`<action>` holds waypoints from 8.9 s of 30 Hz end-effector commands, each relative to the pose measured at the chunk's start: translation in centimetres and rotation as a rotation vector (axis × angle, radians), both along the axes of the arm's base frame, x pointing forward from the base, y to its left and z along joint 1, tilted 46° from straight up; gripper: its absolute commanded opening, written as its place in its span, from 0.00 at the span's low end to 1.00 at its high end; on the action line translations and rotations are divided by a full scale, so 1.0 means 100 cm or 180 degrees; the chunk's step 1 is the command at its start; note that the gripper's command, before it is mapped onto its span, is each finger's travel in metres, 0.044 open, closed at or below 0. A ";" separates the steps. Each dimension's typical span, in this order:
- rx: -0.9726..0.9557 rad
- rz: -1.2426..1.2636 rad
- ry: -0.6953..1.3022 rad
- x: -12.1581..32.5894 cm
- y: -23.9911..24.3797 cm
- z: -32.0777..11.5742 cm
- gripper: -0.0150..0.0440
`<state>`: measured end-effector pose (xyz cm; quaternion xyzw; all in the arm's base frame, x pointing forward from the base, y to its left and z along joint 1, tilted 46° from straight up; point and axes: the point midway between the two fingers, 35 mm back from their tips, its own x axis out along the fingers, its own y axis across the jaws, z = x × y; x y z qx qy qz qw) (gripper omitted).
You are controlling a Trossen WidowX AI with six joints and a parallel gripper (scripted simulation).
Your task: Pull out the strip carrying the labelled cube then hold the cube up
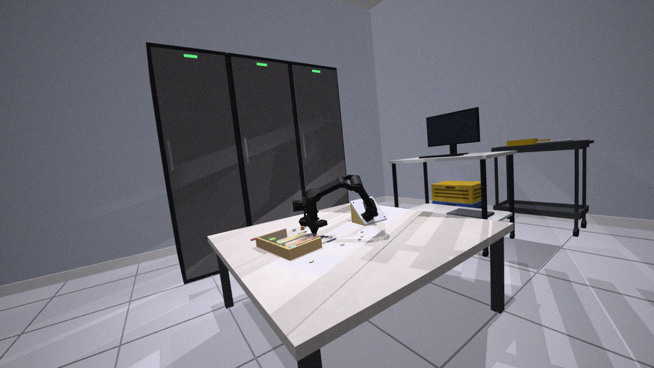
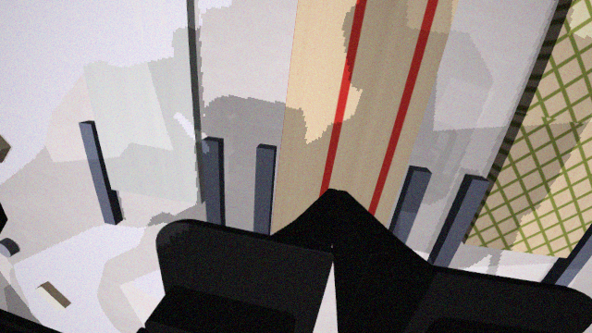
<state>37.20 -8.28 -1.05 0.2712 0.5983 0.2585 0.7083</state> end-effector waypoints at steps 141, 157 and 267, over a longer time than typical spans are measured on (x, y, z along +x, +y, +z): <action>0.0017 0.0007 0.0028 -0.182 0.013 -0.033 0.25; 0.0017 0.0007 0.0028 -0.182 0.013 -0.033 0.25; -0.0042 0.0261 -0.0255 0.033 -0.027 0.021 0.68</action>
